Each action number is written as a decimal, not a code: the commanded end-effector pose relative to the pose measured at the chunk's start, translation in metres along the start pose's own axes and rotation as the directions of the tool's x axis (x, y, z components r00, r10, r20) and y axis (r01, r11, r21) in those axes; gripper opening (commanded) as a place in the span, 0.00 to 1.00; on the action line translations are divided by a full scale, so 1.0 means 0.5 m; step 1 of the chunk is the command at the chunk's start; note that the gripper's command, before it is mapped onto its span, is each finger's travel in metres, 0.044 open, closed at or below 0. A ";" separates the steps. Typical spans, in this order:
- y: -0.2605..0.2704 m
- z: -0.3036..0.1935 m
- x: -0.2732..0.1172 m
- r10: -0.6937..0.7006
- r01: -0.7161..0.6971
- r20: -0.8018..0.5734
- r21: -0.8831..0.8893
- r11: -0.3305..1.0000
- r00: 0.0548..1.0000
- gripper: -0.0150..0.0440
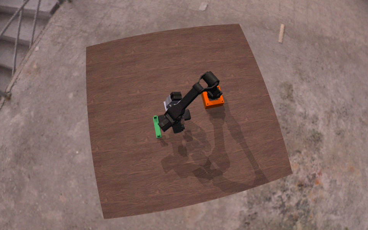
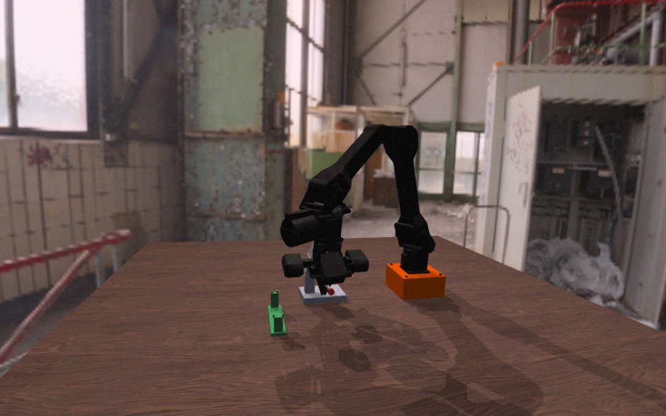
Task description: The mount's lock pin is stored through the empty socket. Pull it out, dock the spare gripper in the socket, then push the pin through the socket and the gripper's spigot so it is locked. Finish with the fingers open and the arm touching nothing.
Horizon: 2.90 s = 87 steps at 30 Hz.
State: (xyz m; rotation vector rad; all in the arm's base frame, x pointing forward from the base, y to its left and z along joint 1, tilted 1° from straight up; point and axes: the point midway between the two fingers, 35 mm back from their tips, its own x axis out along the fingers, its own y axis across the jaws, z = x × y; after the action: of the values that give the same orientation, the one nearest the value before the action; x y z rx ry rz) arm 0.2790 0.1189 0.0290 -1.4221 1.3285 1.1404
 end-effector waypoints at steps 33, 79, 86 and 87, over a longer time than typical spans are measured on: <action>0.000 -0.047 0.012 0.003 -0.003 0.002 -0.004 1.000 1.000 0.25; 0.000 -0.103 0.026 0.016 -0.016 0.002 -0.008 1.000 1.000 0.25; 0.001 -0.101 0.026 0.020 -0.020 0.007 -0.003 1.000 1.000 0.48; 0.001 -0.101 0.026 0.020 -0.020 0.007 -0.003 1.000 1.000 0.52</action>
State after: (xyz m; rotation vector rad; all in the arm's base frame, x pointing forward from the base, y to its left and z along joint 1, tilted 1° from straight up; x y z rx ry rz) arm 0.2820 0.0668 0.0271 -1.4083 1.3398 1.1597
